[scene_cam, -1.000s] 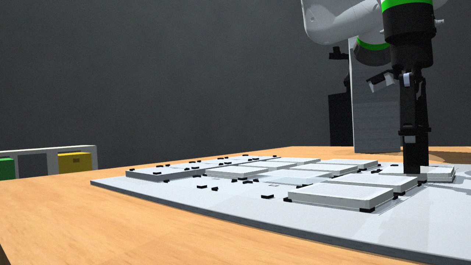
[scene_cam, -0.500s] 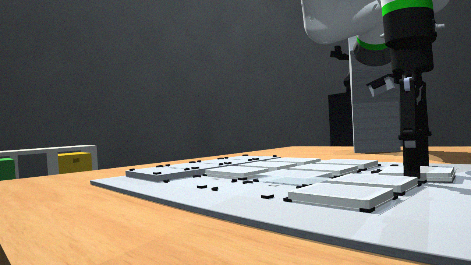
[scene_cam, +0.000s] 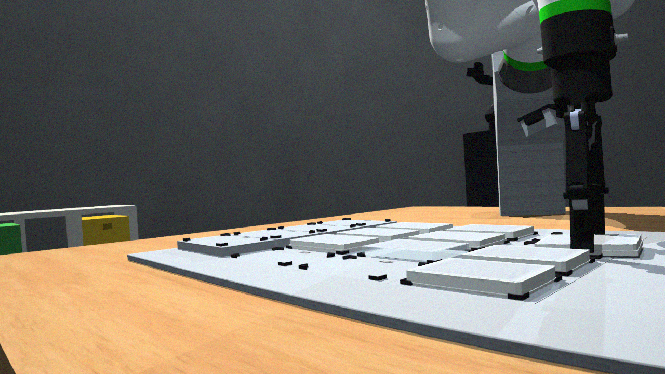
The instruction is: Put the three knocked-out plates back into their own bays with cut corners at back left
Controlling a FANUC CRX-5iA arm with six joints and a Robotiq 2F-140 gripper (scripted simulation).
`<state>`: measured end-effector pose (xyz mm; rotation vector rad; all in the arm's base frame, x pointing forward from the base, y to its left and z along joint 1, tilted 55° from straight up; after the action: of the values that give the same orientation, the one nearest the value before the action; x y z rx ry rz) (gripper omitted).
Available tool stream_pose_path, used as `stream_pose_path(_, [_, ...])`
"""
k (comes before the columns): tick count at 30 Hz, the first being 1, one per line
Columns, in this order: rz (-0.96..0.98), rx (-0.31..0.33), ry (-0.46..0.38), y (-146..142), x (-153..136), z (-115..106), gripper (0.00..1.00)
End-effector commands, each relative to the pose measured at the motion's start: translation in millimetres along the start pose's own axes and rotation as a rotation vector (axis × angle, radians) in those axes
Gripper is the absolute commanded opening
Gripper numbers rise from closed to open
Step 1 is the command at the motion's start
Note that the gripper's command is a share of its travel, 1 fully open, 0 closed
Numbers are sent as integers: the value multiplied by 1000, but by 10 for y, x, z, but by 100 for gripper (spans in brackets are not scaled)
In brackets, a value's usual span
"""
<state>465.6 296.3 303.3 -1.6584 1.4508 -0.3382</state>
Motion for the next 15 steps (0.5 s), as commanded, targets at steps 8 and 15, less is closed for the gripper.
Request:
stream_pose_path(8, [0, 1, -1, -6, -2, -5, 62])
stream_pose_path(15, [0, 1, -1, -6, -2, -5, 62])
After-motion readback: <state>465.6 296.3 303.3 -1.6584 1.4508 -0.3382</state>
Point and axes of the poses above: the point where the finger pads meet when closed, its own z axis out along the fingers, its own y axis across the jaws, x = y × z, the point moved 4 cm from there along -z, back along the fingers, and after that the axes turned 3 degrees about z, right-handed, at the moved point
